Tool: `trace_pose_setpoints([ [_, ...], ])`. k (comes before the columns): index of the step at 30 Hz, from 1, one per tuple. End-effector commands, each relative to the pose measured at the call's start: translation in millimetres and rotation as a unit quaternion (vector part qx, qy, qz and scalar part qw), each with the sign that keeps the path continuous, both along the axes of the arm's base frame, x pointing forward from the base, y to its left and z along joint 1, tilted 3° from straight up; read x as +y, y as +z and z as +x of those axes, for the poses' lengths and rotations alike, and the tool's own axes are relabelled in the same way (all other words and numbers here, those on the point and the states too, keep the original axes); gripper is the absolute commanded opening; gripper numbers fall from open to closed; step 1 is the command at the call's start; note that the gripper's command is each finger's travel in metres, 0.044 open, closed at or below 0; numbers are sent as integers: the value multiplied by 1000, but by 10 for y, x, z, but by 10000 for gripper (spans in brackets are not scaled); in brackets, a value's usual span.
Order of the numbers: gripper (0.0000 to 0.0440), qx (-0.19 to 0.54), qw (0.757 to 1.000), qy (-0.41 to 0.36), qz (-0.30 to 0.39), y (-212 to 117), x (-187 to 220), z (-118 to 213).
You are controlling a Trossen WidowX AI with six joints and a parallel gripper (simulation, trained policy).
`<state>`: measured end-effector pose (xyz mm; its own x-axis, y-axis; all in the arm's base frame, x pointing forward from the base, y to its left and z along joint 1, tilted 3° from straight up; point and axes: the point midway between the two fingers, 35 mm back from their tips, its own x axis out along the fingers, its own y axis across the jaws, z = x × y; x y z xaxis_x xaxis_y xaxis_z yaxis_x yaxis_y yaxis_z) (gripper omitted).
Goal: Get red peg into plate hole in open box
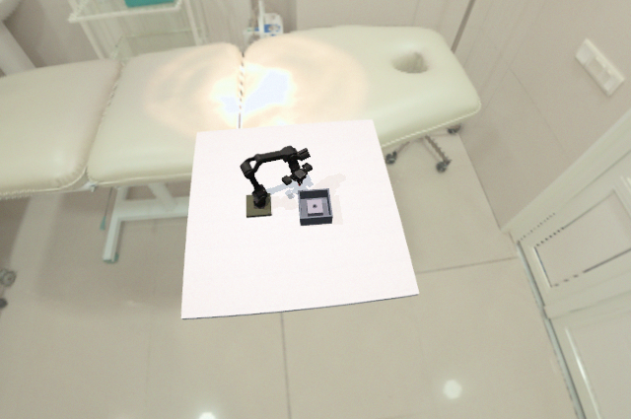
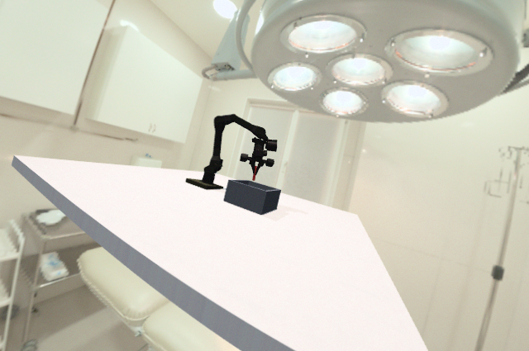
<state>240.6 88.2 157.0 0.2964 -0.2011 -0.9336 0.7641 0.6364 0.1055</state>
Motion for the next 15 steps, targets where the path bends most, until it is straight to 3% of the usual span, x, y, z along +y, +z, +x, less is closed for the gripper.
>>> trace_pose_setpoints([
  [1,0,-10,1000,-14,-5,44,-107,134],
  [15,0,-12,998,-54,-23,9,-622,580],
])
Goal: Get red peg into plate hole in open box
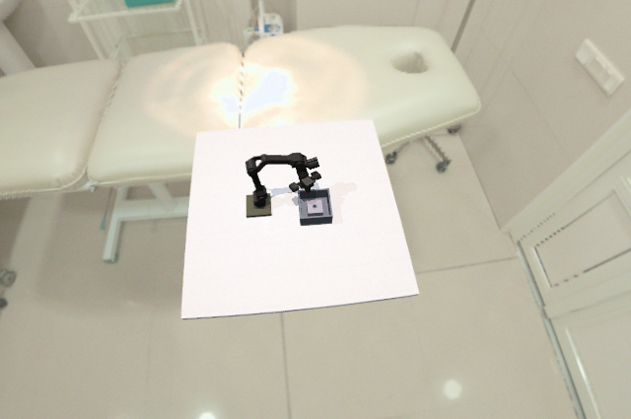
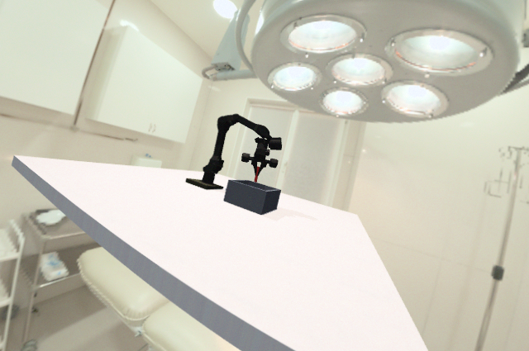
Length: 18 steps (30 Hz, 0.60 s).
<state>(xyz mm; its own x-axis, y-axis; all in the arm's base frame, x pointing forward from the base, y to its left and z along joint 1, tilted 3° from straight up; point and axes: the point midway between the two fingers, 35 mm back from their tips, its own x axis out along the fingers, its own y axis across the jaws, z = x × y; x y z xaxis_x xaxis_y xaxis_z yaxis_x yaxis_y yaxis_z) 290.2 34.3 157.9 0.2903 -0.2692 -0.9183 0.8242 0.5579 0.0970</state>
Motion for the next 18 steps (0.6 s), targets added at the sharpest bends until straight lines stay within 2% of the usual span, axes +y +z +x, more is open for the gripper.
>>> trace_pose_setpoints([
  [1,0,0,1000,-3,-3,-10,-119,114],
  [18,0,34,999,27,6,-317,-579,526],
])
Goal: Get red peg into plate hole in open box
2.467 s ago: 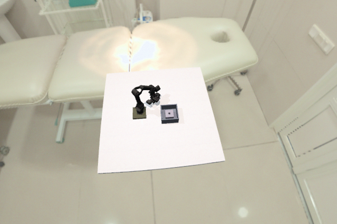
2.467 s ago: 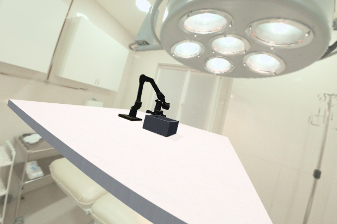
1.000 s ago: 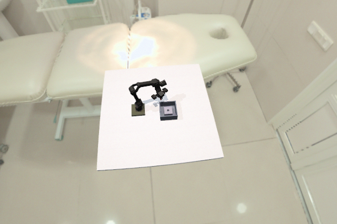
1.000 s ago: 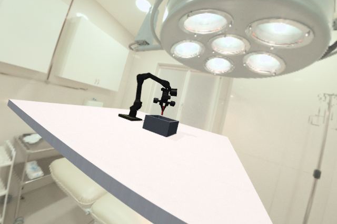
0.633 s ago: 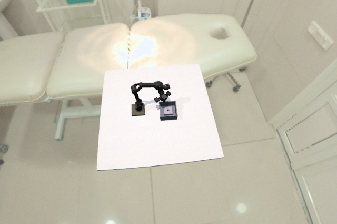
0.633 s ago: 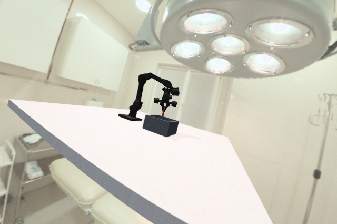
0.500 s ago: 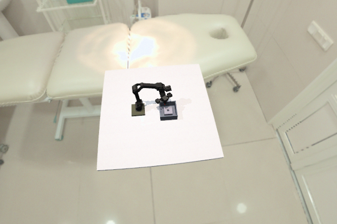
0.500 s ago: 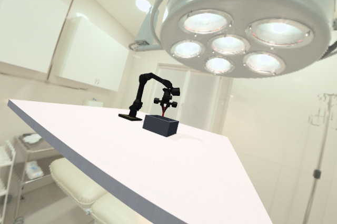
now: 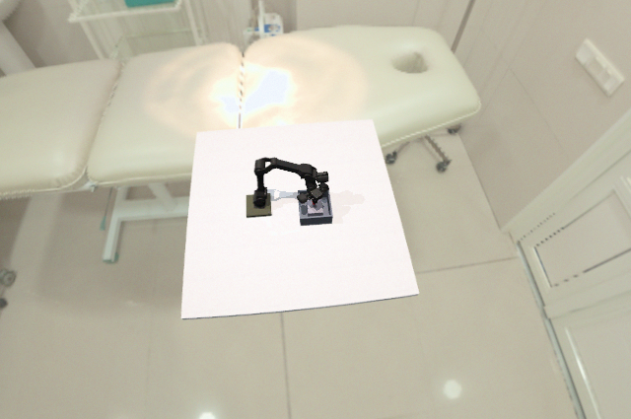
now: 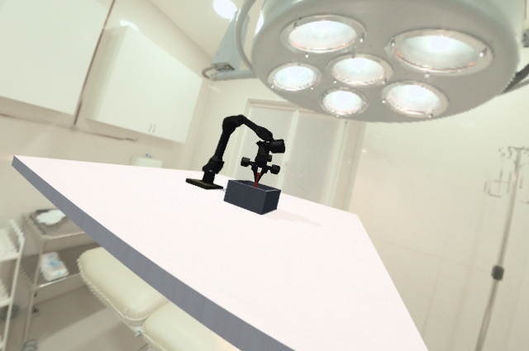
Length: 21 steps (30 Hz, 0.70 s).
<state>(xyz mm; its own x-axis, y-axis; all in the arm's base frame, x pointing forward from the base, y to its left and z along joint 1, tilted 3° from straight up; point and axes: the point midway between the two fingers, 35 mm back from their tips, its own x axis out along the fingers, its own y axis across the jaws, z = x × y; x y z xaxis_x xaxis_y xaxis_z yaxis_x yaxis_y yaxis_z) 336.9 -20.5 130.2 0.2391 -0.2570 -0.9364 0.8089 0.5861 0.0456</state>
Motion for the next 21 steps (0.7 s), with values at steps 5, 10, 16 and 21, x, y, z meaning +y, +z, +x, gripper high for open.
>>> trace_pose_setpoints([
  [5,8,17,999,29,14,-184,-74,118],
  [10,119,38,998,37,27,-321,-102,150],
  [16,197,42,997,52,37,-307,-138,274],
  [21,254,46,996,61,48,-224,-111,380],
])
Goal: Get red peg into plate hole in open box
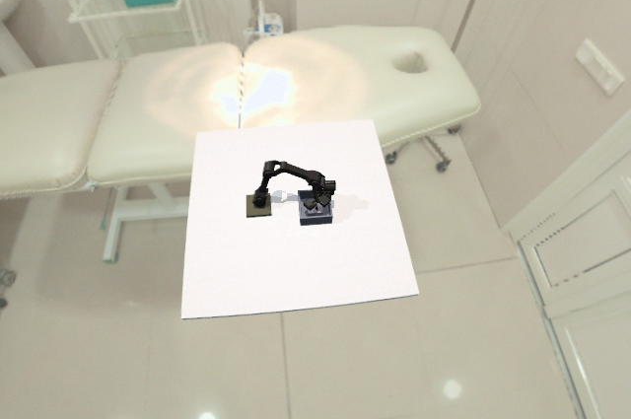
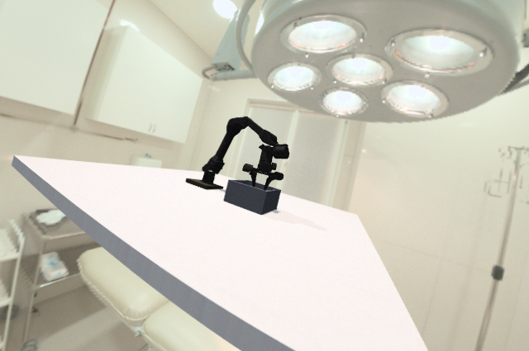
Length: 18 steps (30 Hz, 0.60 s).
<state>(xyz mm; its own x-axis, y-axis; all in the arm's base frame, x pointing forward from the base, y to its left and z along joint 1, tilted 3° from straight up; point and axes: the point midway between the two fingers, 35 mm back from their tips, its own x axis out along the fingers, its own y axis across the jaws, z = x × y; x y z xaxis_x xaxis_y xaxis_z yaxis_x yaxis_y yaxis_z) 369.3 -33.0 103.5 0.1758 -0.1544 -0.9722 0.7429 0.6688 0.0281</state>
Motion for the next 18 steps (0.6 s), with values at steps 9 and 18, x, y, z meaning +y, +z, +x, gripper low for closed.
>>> trace_pose_setpoints([
  [9,440,9,999,19,46,210,160,255],
  [18,440,-22,995,48,85,437,408,521],
])
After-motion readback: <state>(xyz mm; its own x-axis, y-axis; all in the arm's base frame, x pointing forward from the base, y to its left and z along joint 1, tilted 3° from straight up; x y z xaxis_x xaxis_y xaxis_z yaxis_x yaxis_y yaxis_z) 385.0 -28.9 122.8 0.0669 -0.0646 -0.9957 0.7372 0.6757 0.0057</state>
